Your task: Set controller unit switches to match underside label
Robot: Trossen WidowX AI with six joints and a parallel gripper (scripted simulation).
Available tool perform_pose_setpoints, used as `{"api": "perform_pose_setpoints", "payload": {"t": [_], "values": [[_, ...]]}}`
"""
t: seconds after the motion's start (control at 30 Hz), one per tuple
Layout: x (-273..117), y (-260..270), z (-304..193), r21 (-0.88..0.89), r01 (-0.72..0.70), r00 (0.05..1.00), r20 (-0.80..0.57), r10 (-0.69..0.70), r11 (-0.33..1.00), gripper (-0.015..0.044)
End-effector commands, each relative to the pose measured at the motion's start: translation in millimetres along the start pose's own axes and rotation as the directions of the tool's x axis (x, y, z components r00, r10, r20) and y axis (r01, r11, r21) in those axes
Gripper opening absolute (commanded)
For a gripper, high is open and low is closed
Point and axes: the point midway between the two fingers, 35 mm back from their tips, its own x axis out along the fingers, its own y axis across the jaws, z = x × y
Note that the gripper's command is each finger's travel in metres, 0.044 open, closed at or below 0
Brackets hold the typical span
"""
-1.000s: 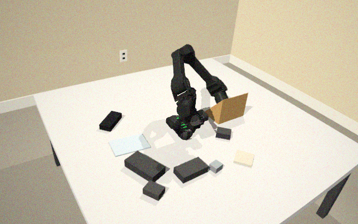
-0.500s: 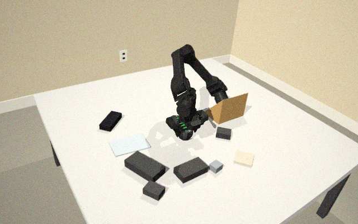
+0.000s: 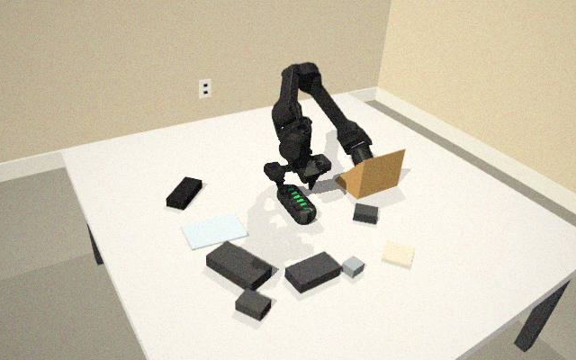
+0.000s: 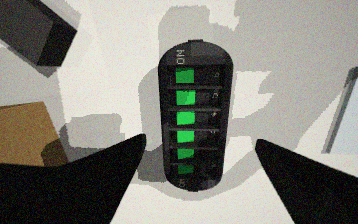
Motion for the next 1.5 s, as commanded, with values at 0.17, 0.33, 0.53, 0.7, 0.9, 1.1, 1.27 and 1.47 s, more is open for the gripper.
{"api": "perform_pose_setpoints", "payload": {"t": [0.17, 0.33, 0.53, 0.7, 0.9, 1.1, 1.27, 1.47], "values": [[0.6, 2.2, -3.1, -0.015, -0.007, 1.0, -0.009, 0.007, 1.0, 0.044], [0.6, 2.2, -3.1, -0.015, -0.007, 1.0, -0.009, 0.007, 1.0, 0.044], [-11.5, 1.5, -2.1, -0.014, -0.007, 1.0, -0.008, 0.007, 1.0, 0.044], [-48.0, 2.2, -1.1, -0.009, -0.008, 1.0, -0.006, 0.008, 1.0, 0.044], [-49.4, 2.3, -1.1, -0.009, -0.008, 1.0, -0.006, 0.008, 1.0, 0.0361], [-49.4, 2.3, -1.1, -0.009, -0.008, 1.0, -0.006, 0.008, 1.0, 0.0204], [-49.4, 2.3, -1.1, -0.009, -0.008, 1.0, -0.006, 0.008, 1.0, 0.0072], [-49.4, 2.3, -1.1, -0.009, -0.008, 1.0, -0.006, 0.008, 1.0, 0.0]]}}
